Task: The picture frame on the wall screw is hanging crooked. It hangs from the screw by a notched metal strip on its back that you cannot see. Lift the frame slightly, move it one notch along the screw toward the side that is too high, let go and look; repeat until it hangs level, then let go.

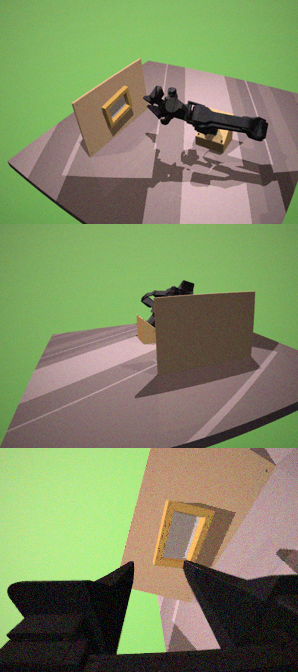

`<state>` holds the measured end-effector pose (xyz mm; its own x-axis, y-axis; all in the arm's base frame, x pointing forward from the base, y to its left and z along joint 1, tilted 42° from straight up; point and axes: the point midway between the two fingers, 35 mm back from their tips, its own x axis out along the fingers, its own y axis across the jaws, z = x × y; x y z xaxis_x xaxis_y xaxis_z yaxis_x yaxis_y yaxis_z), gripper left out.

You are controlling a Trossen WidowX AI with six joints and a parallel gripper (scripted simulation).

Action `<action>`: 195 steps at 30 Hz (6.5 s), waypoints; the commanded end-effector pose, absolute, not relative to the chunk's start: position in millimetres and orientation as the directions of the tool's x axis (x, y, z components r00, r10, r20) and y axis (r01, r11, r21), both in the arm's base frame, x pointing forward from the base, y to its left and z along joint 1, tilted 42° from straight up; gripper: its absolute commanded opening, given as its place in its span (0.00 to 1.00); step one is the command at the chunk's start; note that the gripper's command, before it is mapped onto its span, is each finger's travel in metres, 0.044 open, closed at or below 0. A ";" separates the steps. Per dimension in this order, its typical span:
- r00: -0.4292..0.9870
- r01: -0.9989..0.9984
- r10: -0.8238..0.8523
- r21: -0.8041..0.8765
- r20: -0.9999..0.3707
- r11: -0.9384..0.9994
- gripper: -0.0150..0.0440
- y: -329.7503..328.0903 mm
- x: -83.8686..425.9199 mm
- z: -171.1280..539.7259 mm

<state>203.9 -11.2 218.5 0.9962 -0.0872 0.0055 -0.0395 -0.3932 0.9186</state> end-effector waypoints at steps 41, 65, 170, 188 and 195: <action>0.996 -0.056 -0.084 0.832 0.011 -0.552 0.69 -1.2 304.1 195.5; 0.996 -0.058 -0.084 0.832 0.013 -0.552 0.69 -6.6 354.9 189.4; 0.996 -0.059 -0.084 0.832 0.015 -0.551 0.25 -13.7 392.7 195.7; 0.996 -0.059 -0.084 0.832 0.015 -0.551 0.25 -16.8 392.4 200.4; 0.996 -0.059 -0.084 0.832 0.015 -0.551 0.25 -17.1 392.4 200.8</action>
<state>392.1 -14.8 196.7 0.9971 -0.0755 0.0039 -0.0448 -0.5485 0.8349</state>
